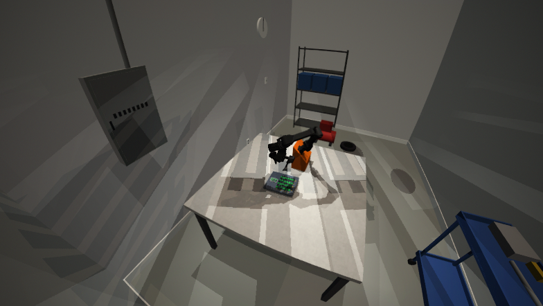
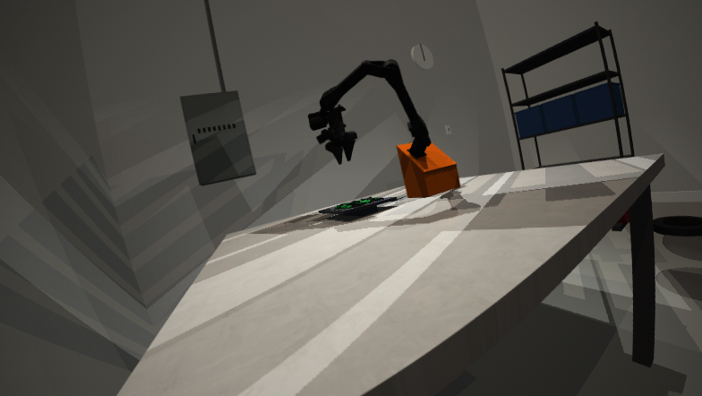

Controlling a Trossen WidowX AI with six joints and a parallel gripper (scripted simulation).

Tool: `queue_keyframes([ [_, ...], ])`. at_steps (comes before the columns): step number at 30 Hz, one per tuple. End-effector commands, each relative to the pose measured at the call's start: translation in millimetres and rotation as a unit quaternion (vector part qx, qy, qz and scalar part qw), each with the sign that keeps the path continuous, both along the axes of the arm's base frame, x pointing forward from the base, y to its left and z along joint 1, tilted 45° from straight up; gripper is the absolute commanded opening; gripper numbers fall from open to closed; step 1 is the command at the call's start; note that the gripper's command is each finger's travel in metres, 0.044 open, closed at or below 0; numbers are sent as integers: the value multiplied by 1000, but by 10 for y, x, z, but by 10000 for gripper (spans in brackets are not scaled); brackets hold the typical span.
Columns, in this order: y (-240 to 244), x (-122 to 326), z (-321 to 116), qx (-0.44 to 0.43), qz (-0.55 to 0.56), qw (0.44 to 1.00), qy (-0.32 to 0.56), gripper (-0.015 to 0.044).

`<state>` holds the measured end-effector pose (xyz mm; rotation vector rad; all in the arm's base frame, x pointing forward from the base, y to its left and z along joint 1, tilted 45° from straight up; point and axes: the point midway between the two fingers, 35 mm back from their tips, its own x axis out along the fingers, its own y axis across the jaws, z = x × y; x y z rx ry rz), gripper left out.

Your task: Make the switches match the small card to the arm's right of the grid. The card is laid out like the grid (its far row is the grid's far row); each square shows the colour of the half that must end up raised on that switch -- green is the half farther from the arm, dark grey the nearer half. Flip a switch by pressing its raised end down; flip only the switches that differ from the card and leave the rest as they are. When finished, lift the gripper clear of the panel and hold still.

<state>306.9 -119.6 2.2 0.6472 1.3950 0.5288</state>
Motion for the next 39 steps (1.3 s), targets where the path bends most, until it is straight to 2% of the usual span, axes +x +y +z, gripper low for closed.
queue_keyframes([
  [1,20,16,-3,0,0,1000,0,374],
  [3,183,142,-29,-3,0,1000,-2,321],
  [9,1072,589,-80,4,8,1000,-14,164],
  [15,1178,621,-80,7,10,1000,-15,6],
  [21,1412,651,-314,8,1,1000,-24,0],
  [39,1567,675,-467,8,1,1000,-25,0],
])
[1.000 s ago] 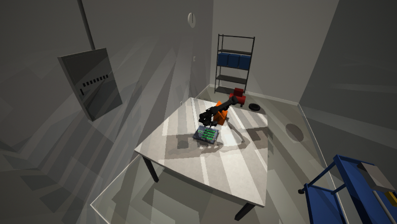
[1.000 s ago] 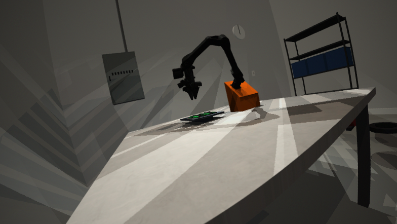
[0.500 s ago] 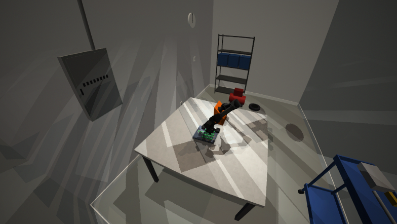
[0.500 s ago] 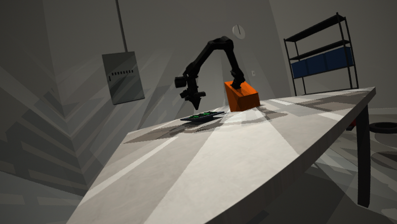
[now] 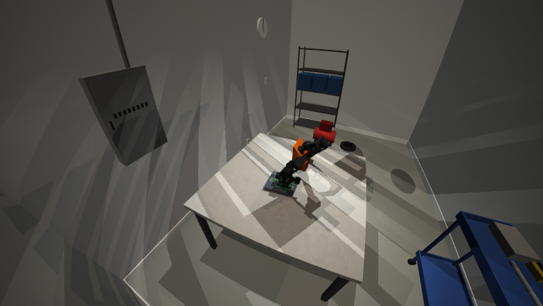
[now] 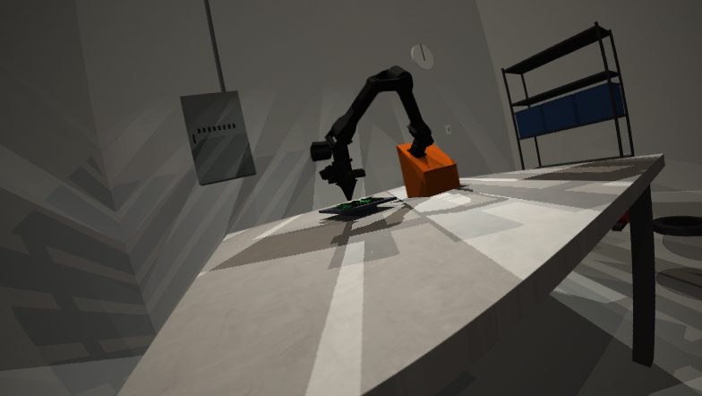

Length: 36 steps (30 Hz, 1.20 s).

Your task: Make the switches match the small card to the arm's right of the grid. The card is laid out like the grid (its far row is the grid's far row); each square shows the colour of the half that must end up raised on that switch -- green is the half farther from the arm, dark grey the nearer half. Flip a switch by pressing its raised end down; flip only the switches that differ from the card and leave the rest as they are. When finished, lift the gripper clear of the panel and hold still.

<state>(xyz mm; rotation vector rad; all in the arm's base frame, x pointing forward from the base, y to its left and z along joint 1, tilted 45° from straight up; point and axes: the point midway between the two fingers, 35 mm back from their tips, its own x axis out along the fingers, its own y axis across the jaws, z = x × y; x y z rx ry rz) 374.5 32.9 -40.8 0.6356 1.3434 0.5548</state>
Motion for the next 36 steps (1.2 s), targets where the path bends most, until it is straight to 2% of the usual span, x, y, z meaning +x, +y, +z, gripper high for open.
queue_keyframes([
  [1,54,0,-48,2,-1,1000,3,0],
  [36,83,5,-78,2,-1,1000,3,0],
])
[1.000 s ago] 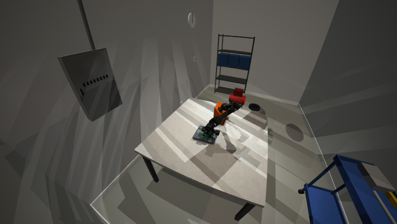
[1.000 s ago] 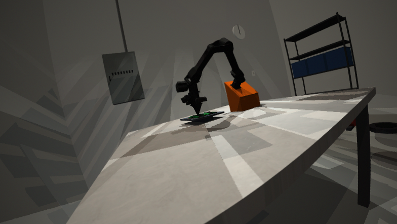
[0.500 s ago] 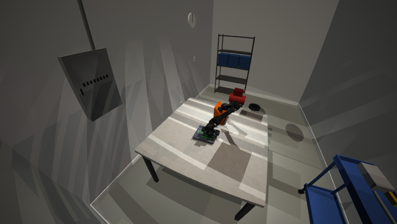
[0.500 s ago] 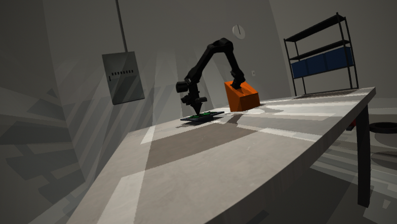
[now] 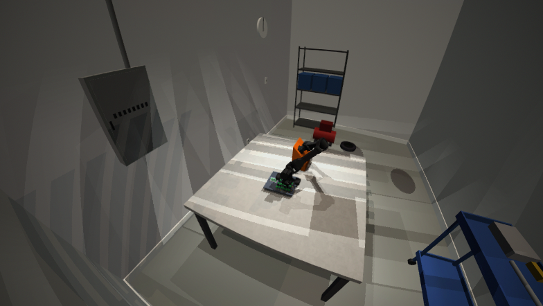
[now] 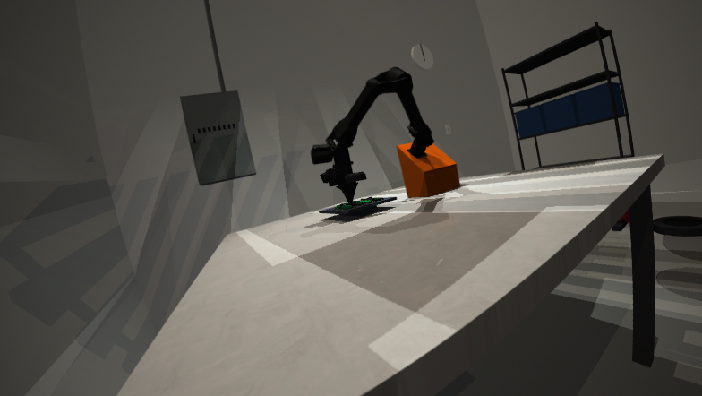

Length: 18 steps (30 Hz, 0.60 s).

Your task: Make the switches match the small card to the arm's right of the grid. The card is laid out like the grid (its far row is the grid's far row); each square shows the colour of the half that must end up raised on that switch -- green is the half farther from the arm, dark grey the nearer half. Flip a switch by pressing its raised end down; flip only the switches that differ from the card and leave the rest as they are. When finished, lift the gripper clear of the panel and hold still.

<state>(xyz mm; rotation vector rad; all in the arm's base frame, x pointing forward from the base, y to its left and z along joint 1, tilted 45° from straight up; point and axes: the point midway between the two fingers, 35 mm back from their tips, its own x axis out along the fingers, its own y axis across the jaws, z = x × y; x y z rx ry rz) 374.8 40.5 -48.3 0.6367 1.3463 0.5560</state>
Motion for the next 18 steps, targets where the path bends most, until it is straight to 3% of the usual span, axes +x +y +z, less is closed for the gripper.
queue_keyframes([
  [1,8,2,-3,2,-2,1000,1,0],
  [18,24,5,-19,2,-2,1000,1,0],
])
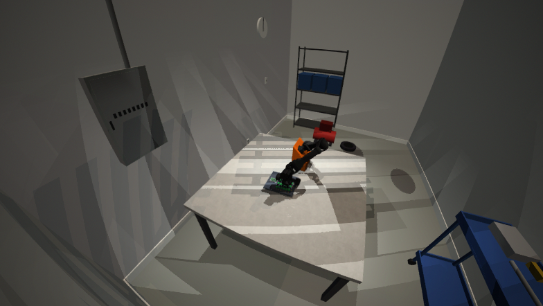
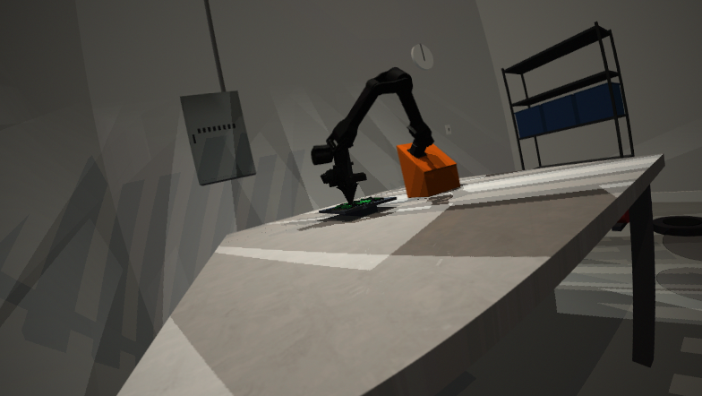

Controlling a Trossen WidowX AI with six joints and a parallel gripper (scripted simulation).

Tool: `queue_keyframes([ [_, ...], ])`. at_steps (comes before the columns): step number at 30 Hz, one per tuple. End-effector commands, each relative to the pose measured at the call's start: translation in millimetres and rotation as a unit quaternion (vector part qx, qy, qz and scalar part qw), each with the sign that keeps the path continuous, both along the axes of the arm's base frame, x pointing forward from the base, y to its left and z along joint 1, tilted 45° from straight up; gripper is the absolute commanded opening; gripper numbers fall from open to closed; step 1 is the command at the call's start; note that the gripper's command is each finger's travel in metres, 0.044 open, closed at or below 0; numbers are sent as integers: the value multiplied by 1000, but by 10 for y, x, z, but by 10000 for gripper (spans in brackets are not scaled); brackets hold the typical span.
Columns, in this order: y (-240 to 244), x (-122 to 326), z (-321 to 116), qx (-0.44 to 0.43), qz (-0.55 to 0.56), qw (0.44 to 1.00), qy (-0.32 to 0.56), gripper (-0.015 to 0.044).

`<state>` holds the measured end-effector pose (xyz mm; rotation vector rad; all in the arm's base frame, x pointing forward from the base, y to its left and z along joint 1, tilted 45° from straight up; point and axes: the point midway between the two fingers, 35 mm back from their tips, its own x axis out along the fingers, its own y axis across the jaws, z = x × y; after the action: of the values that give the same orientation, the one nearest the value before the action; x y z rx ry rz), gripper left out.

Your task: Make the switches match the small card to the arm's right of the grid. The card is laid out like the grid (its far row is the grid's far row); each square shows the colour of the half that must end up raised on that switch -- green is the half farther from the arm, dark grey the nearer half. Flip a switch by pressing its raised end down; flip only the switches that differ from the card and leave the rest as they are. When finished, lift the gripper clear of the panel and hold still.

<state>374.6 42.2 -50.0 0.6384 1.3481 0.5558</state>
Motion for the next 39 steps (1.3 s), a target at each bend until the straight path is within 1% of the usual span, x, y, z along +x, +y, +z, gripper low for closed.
queue_keyframes([
  [1,8,7,-3,1,-2,1000,0,0],
  [14,-6,7,5,0,0,1000,-1,0],
  [19,-423,-52,422,0,7,1000,9,0],
  [23,-441,-57,443,0,7,1000,9,0],
  [30,-746,127,179,-1,7,1000,9,0],
  [33,-716,135,148,-1,9,1000,10,0],
  [36,-500,178,-66,0,17,1000,18,0],
  [39,-500,178,-66,0,17,1000,18,0],
])
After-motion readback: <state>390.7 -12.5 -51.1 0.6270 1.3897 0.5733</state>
